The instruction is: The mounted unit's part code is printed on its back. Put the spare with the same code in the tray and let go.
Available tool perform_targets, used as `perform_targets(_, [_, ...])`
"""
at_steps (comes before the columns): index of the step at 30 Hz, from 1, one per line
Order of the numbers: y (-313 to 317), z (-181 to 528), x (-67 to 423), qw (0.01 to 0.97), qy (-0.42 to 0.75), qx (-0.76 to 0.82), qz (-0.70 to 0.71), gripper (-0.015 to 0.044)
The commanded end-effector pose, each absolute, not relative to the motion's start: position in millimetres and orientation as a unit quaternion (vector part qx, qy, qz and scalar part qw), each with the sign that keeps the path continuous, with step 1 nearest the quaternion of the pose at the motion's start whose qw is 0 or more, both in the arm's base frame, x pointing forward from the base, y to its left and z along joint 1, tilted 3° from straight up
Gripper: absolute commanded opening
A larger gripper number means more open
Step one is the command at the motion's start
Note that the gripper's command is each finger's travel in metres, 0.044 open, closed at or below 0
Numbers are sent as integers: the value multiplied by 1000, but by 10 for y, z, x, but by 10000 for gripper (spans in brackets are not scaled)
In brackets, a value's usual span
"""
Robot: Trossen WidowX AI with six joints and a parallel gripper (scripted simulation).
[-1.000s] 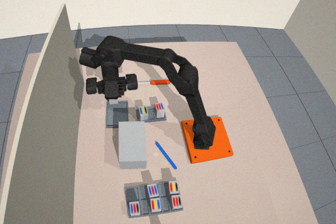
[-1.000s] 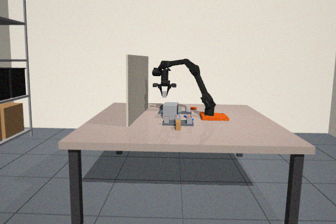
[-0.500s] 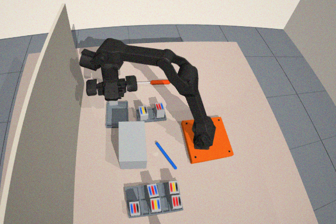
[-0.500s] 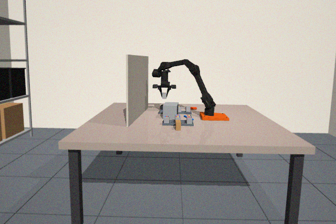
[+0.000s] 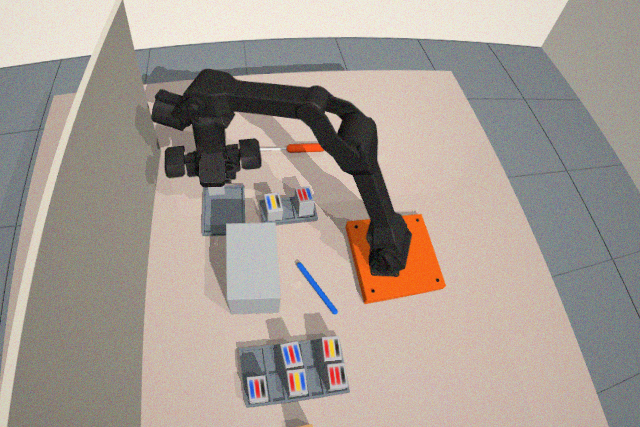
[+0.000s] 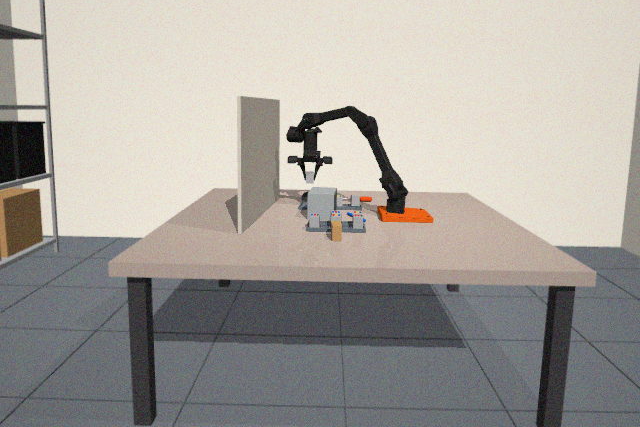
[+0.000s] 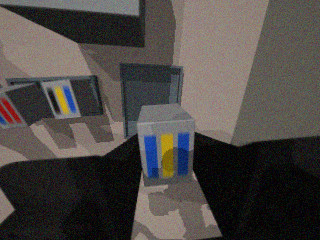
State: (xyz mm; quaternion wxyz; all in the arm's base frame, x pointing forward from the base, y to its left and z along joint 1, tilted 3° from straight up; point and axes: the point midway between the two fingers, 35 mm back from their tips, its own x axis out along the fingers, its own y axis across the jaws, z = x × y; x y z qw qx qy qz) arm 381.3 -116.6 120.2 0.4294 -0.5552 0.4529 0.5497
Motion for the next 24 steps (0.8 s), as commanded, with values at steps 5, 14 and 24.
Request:
perform_targets(5, [-1173, 1135, 3811, 427, 453, -556, 551, 0])
perform_targets(14, [-1175, 1073, 3812, 427, 453, -556, 551, 0])
perform_targets(24, [-1178, 1005, 3811, 427, 453, -556, 551, 0])
